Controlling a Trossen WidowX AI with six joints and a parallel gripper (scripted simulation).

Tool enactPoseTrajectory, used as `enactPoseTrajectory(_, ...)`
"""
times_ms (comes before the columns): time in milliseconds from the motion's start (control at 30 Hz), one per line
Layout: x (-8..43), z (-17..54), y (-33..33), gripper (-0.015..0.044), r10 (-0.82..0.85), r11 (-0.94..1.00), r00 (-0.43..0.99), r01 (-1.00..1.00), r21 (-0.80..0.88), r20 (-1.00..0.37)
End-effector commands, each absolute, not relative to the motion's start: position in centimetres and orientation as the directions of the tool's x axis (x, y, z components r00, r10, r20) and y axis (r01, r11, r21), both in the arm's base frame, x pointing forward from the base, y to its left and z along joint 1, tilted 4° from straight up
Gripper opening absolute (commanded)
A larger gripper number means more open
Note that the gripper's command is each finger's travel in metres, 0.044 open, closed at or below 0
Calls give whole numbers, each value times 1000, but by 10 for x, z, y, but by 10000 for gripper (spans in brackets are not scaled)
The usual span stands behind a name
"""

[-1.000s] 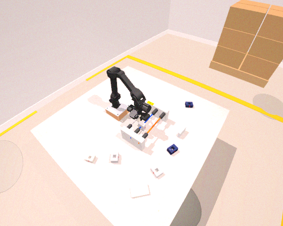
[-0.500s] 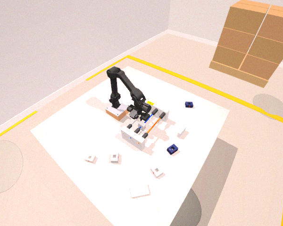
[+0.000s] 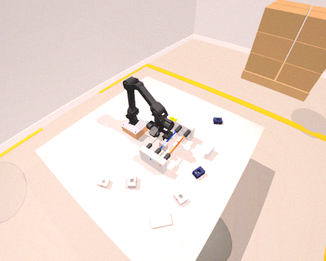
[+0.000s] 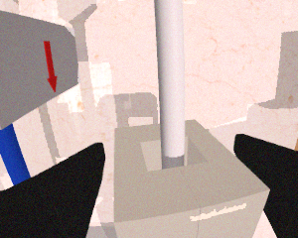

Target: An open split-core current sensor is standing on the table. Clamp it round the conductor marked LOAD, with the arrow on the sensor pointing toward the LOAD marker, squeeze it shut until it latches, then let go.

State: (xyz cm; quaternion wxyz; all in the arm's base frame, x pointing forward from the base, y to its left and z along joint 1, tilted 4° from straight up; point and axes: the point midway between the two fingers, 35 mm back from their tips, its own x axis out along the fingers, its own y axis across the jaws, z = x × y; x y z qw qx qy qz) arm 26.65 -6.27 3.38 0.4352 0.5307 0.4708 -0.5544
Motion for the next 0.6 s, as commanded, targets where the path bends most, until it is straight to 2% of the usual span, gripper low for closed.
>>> enactPoseTrajectory(0,267,34,-63,313,17,-178,-58,982,-60,-998)
enactPoseTrajectory(567,267,34,-63,200,17,-178,-58,982,-60,-998)
